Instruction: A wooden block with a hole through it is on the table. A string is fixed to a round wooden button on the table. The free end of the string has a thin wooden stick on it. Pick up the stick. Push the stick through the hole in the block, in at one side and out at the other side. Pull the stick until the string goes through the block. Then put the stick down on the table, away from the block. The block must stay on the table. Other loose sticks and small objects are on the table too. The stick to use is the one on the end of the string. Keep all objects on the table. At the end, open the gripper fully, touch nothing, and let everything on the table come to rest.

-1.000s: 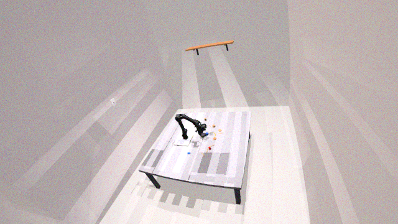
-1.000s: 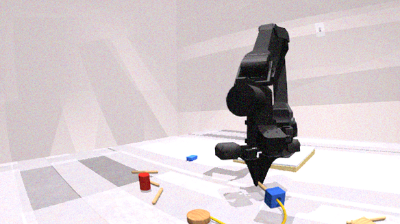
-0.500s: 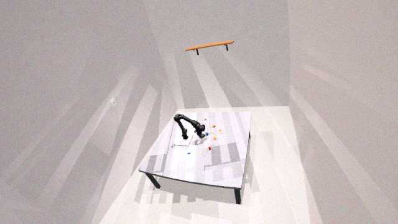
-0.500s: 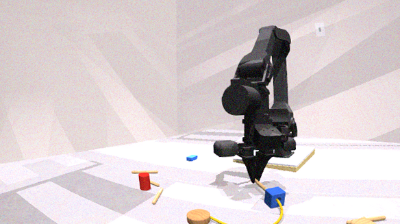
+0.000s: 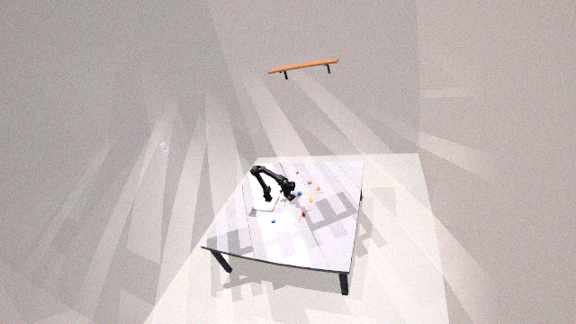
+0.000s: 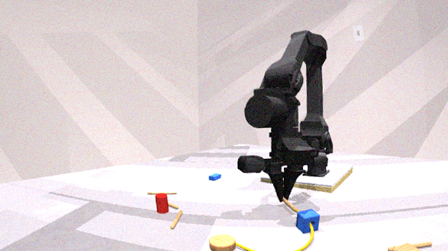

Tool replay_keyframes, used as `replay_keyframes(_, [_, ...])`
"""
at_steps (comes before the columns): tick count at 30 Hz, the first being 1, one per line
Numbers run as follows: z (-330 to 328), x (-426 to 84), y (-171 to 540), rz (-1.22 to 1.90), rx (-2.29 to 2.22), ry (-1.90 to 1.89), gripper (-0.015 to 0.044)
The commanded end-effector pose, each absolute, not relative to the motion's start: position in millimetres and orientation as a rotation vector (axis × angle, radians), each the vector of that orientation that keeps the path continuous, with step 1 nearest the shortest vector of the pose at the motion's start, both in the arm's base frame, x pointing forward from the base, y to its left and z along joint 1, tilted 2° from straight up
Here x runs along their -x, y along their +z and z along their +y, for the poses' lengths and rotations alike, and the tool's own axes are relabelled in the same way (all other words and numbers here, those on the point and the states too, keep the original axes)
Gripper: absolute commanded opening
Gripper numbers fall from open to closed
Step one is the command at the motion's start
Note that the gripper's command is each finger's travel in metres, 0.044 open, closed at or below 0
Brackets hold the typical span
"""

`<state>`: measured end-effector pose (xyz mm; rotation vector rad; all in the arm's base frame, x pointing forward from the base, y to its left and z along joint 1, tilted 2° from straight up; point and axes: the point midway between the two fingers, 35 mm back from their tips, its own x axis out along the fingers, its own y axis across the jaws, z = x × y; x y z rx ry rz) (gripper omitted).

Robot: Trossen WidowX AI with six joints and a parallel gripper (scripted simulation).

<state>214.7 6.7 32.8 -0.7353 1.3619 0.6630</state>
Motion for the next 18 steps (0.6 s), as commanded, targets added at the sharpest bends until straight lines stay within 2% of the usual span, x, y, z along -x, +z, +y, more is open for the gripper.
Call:
replay_keyframes(1, [4.9,-213.0,33.7,1.356,0.734,0.67,0.0])
replay_keyframes(12, [-6.1,-206.8,20.9,1.368,0.714,0.684,0.0])
replay_keyframes(18, [-5.7,-207.9,23.3,1.369,0.717,0.672,0.0157])
